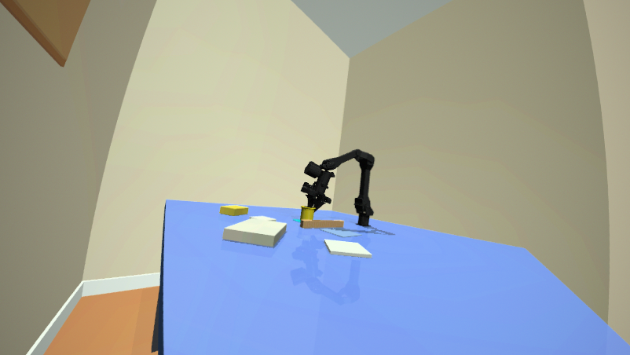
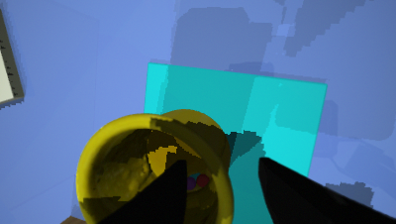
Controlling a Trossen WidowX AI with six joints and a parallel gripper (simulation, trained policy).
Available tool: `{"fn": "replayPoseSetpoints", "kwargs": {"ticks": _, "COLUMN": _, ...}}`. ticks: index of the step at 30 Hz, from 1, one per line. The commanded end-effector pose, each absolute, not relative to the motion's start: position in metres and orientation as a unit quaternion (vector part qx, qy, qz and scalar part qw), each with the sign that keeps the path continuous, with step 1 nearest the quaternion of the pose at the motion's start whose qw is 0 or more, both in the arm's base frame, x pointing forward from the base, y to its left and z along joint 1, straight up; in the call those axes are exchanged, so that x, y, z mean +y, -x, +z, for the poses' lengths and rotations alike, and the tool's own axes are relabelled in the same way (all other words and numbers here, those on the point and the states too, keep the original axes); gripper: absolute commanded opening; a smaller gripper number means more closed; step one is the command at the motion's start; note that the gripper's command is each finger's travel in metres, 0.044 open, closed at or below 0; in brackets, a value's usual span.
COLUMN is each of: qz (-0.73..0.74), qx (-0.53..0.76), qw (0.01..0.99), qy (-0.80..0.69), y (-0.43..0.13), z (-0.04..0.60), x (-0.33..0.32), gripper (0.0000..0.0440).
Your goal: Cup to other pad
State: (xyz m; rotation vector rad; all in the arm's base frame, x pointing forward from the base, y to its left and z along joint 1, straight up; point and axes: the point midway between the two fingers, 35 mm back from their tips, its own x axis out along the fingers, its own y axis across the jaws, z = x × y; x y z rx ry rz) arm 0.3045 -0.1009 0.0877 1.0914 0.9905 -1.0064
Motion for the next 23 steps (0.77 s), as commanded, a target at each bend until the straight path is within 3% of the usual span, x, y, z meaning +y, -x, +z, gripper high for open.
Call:
{"fn": "replayPoseSetpoints", "kwargs": {"ticks": 1, "qz": -0.433, "qx": 0.429, "qw": 0.631, "qy": -0.481, "y": -0.301, "z": 0.094, "x": -0.101, "gripper": 0.0181}}
{"fn": "replayPoseSetpoints", "kwargs": {"ticks": 16, "qz": -0.413, "qx": 0.393, "qw": 0.647, "qy": -0.507, "y": -0.291, "z": 0.138, "x": -0.105, "gripper": 0.0268}}
{"fn": "replayPoseSetpoints", "kwargs": {"ticks": 23, "qz": -0.412, "qx": 0.374, "qw": 0.651, "qy": -0.516, "y": -0.289, "z": 0.158, "x": -0.113, "gripper": 0.0412}}
